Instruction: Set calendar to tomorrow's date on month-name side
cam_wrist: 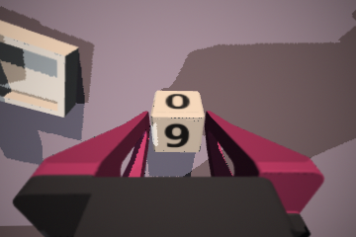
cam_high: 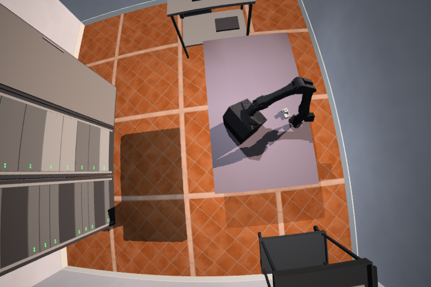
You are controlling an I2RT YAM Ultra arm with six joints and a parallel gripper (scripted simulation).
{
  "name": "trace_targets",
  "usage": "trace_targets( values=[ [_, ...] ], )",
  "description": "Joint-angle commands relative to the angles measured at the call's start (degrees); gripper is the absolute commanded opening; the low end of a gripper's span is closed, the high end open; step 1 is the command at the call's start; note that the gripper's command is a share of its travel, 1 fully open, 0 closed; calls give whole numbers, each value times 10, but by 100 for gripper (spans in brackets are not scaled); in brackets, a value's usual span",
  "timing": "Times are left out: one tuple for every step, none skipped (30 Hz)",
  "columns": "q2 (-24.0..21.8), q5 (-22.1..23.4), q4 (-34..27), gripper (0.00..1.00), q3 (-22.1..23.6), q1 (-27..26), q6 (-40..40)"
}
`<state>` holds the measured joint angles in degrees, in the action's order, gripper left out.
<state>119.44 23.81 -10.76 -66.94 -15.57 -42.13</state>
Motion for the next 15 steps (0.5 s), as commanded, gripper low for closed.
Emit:
trace_targets(
  values=[
    [10,0,5,43,-5,-1,3],
    [10,0,5,43,-5,-1,3],
    [10,0,5,43,-5,-1,3],
    [10,0,5,47,-5,-1,3],
    [10,0,5,47,-5,-1,3],
    [10,0,5,47,-5,-1,3],
    [10,0,5,47,-5,-1,3],
    [10,0,5,47,-5,-1,3],
    [10,0,5,47,-5,-1,3],
    [10,0,5,47,-5,-1,3],
    [10,0,5,47,-5,-1,3],
    [10,0,5,47,-5,-1,3],
    [10,0,4,47,-5,-1,3],
    [10,1,3,47,-4,-2,2],
    [9,1,-1,47,-2,-3,1]
  ],
)
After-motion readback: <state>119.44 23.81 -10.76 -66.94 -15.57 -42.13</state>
